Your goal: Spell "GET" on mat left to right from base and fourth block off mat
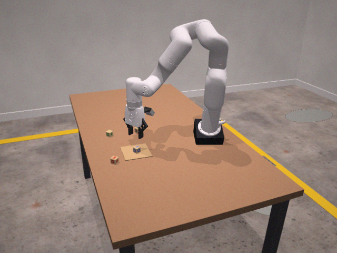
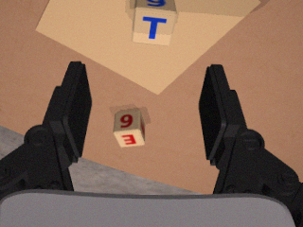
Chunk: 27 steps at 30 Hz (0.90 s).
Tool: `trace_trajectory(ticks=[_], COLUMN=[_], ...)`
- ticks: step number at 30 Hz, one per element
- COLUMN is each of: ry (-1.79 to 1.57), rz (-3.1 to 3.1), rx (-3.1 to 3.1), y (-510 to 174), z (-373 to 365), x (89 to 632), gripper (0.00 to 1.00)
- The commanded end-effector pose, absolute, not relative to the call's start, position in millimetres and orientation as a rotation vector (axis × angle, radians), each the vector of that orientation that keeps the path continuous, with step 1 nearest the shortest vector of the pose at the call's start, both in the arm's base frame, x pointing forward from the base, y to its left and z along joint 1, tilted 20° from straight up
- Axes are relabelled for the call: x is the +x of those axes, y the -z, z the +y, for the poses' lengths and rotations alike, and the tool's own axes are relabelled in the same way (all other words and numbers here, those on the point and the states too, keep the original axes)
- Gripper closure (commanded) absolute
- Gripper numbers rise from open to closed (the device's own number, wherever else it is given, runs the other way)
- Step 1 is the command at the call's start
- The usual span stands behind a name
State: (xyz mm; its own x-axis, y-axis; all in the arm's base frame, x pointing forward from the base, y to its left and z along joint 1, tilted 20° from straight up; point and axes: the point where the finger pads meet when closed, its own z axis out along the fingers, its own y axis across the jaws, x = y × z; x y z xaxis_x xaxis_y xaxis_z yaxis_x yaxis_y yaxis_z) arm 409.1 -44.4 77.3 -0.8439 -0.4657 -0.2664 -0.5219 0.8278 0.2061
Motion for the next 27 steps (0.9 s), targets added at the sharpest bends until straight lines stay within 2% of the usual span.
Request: trace_trajectory(ticks=[1, 27], ry=[-0.399, -0.398], rz=[2.803, 2.802], rx=[-0.765, -0.765], y=[-77, -47], z=[-45, -34], x=[410, 415], gripper=[0.31, 0.31])
